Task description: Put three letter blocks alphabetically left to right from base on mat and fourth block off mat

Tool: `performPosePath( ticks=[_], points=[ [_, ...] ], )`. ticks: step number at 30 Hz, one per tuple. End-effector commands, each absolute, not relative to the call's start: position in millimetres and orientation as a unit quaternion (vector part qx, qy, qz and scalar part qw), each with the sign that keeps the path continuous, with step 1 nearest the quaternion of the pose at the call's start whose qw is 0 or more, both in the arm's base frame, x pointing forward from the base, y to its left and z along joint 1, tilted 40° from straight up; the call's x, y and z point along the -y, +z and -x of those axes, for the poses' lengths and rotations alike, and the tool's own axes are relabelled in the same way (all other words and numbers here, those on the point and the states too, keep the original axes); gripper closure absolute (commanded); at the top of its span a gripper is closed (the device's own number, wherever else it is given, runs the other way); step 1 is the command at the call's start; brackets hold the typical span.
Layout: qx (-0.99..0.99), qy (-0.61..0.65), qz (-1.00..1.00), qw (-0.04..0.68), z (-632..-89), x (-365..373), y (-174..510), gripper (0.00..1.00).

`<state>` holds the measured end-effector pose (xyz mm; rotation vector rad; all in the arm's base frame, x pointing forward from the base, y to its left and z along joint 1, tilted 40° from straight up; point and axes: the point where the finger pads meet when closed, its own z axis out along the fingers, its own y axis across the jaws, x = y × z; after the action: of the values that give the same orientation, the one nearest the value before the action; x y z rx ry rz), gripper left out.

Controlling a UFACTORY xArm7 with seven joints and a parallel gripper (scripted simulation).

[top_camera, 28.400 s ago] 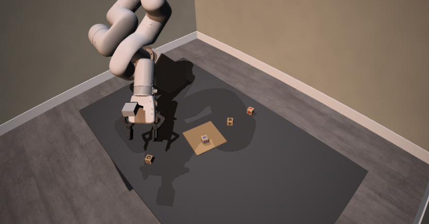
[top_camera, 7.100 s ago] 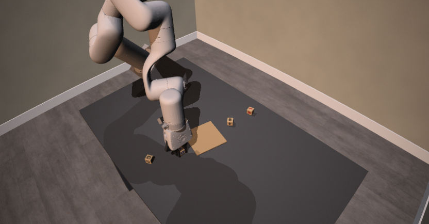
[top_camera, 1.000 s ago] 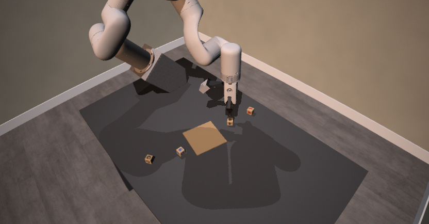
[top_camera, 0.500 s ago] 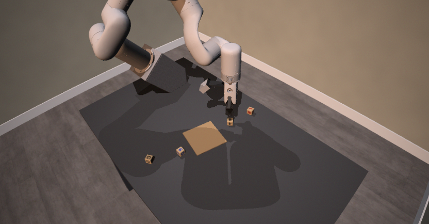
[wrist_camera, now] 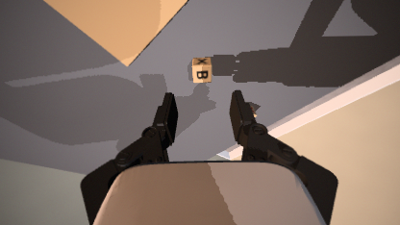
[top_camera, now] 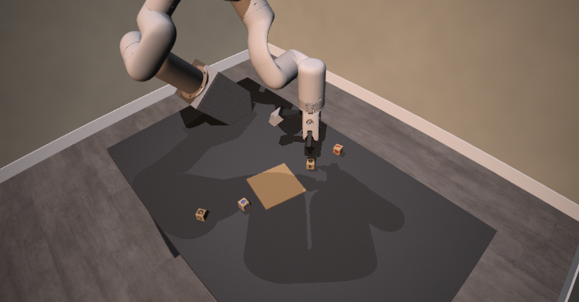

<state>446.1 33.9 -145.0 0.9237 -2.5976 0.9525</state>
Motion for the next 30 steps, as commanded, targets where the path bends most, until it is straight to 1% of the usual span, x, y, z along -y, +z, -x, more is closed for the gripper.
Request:
performPosePath(
  ticks=[1,30],
  points=[
    [0.885,0.324,-0.316,0.11,-447.5,-34.5,-145.8,0.37],
    [0.885,0.324,-0.315,0.11,-448.0,-12.3,-172.3,0.37]
  ],
)
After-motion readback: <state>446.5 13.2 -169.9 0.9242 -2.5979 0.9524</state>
